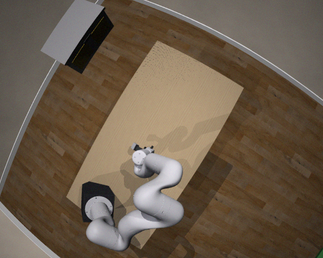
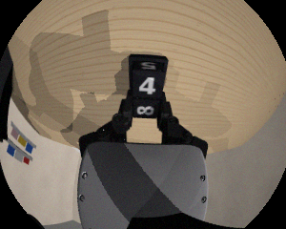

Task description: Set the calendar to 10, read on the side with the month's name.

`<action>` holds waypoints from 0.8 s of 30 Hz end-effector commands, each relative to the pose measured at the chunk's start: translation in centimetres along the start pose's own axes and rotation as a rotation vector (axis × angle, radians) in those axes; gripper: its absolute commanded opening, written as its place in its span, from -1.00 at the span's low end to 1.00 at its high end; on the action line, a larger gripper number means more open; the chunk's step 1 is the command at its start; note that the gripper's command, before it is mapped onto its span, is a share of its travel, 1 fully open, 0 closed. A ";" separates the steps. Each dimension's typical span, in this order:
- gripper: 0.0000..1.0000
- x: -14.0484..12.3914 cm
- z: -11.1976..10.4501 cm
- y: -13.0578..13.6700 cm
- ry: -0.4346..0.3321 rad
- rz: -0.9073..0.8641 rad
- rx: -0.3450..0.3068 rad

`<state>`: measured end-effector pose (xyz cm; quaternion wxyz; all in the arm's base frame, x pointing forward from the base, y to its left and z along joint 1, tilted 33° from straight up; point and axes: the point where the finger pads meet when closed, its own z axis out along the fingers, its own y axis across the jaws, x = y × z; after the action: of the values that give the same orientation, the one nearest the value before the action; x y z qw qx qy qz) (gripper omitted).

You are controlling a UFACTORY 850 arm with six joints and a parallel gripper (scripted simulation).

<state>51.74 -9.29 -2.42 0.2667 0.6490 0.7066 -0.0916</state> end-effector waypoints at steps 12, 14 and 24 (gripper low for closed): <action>-0.43 0.0 0.0 0.1 0.000 0.000 -0.001; -0.43 0.0 0.0 0.1 0.000 0.000 -0.001; -0.34 0.0 0.0 0.1 0.000 0.000 -0.001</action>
<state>51.74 -9.29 -2.42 0.2667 0.6490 0.7066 -0.0916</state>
